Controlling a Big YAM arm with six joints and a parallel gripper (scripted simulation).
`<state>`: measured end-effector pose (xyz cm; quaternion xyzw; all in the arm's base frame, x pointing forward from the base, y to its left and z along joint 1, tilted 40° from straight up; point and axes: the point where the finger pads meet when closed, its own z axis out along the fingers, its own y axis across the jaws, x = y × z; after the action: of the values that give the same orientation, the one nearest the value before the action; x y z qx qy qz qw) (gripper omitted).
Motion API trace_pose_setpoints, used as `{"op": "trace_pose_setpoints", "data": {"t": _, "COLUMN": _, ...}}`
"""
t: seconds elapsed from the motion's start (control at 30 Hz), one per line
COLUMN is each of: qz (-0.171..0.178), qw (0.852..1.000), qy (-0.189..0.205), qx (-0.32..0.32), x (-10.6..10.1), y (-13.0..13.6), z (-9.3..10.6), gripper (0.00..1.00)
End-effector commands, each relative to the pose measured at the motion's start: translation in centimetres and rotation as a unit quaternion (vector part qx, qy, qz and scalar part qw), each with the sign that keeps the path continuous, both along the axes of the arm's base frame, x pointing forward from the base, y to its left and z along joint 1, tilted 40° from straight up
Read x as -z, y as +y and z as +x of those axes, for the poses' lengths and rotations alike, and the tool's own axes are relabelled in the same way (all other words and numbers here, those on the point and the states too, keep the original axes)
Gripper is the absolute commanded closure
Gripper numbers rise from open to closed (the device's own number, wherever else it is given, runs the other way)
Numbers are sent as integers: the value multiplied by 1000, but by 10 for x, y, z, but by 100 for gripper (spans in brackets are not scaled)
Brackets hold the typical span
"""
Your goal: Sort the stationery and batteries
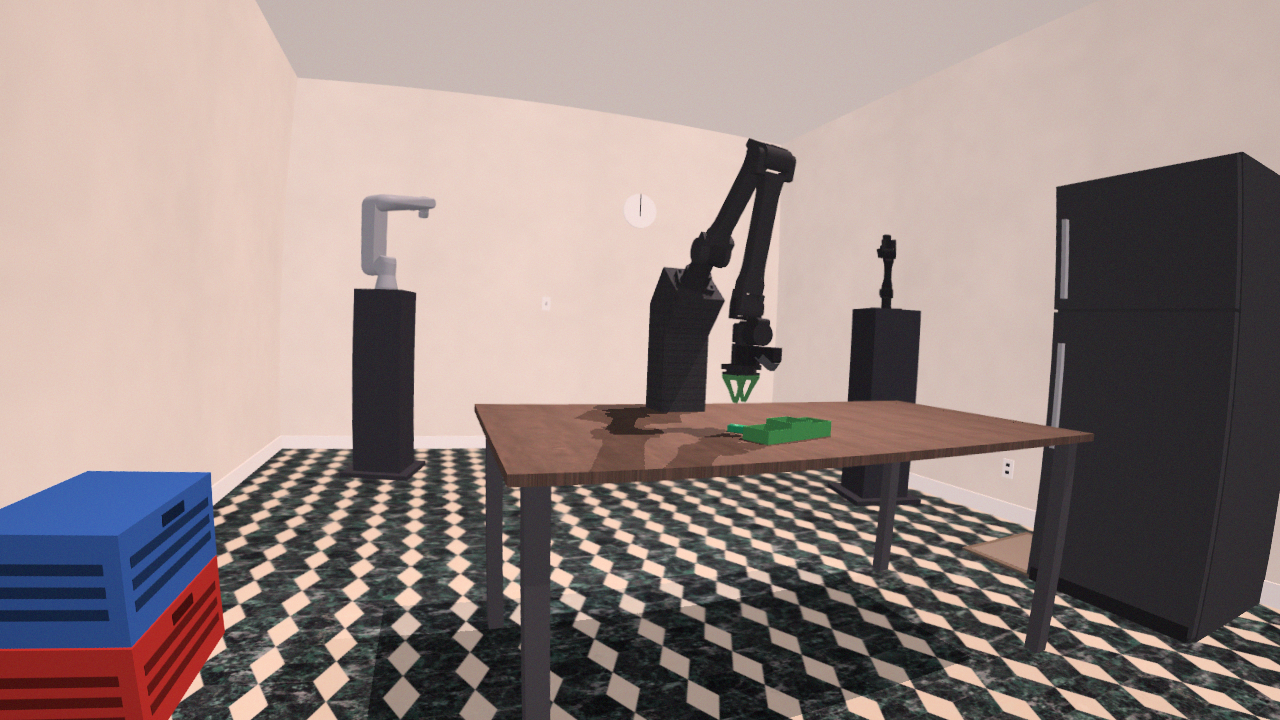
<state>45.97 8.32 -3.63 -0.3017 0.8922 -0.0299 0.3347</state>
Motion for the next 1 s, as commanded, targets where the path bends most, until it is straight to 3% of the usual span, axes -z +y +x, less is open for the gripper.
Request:
{"op": "trace_pose_setpoints", "data": {"t": 0.0, "qz": -44, "qw": 997, "qy": -21, "qx": -61, "x": -7, "y": -1, "z": 0, "gripper": 59}}
{"op": "trace_pose_setpoints", "data": {"t": 0.13, "qz": -58, "qw": 995, "qy": -26, "qx": -81, "x": -6, "y": 0, "z": -1, "gripper": 59}}
{"op": "trace_pose_setpoints", "data": {"t": 0.97, "qz": -56, "qw": 995, "qy": -19, "qx": -78, "x": -3, "y": -1, "z": -1, "gripper": 59}}
